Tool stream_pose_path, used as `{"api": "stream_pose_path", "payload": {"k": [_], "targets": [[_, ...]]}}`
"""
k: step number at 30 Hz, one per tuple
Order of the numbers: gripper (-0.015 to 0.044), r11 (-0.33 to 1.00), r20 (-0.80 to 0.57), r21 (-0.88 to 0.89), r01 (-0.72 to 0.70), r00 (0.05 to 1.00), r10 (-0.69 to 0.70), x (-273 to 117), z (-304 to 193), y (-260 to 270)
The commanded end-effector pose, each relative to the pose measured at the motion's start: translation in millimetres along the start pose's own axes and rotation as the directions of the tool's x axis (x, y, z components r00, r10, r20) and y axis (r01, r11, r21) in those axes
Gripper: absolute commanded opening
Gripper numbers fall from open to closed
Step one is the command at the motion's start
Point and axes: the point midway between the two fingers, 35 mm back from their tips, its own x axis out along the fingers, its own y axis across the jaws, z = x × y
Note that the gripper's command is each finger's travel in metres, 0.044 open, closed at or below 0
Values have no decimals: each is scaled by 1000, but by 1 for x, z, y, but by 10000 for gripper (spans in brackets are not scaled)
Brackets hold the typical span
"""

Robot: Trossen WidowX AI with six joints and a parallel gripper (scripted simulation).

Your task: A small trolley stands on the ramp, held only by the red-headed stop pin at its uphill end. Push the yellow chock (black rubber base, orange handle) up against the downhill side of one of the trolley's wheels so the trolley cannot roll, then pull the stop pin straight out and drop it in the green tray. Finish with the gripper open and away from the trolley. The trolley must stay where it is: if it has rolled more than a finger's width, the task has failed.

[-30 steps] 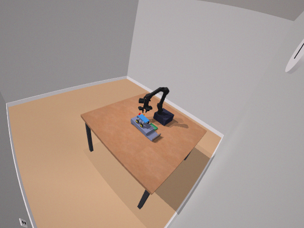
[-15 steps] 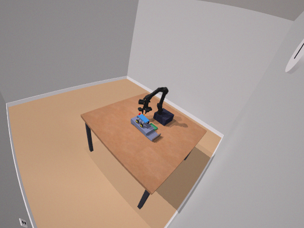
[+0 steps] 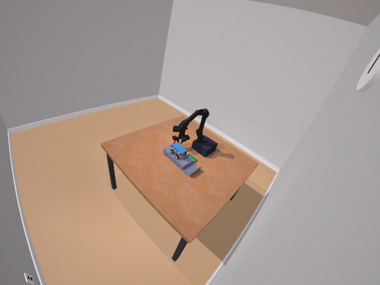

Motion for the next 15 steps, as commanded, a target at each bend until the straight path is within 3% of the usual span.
{"api": "stream_pose_path", "payload": {"k": [1,15], "targets": [[190,1000,-4,2,-3,1000,3,4,-1,1],[190,1000,-4,2,-3,1000,3,26,-1,2]]}}
